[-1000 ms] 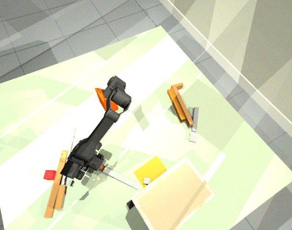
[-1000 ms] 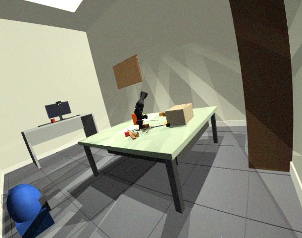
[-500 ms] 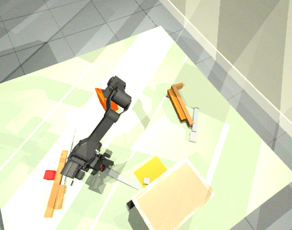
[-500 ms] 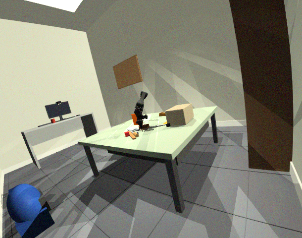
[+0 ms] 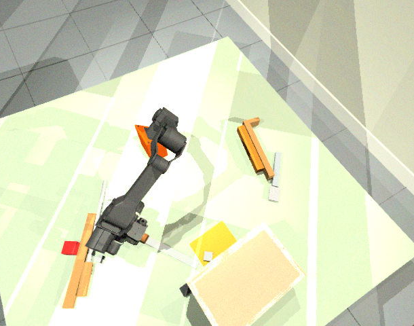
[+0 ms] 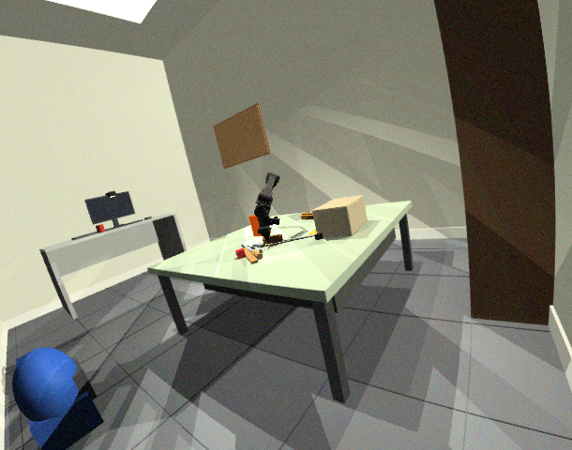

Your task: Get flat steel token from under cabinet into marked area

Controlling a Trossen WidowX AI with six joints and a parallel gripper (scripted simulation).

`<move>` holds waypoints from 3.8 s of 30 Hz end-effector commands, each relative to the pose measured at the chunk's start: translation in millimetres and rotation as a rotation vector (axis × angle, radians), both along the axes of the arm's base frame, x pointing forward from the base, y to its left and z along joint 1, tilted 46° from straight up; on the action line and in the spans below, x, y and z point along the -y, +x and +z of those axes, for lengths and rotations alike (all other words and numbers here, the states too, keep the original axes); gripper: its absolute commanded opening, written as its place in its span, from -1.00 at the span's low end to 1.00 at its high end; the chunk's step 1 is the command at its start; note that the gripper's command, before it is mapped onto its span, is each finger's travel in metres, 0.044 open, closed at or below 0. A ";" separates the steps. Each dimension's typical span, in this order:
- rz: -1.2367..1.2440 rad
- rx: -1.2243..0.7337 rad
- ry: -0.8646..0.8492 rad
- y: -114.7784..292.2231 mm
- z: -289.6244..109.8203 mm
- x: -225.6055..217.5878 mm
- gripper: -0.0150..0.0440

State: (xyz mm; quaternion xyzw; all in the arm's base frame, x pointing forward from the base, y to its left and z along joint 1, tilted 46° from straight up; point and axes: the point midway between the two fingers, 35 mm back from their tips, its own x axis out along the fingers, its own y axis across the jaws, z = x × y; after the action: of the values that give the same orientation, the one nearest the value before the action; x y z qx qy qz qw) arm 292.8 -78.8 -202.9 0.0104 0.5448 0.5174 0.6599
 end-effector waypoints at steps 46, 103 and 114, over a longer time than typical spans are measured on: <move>0.086 0.081 0.012 12.2 -7.3 20.9 -0.49; 0.127 0.122 0.019 39.2 -12.6 23.8 -0.49; 0.127 0.122 0.020 38.7 -17.6 17.4 -0.49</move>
State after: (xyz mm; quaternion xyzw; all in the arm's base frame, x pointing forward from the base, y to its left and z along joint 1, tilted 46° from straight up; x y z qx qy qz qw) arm 330.6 -99.1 -219.5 -0.0520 0.5002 0.5644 0.6546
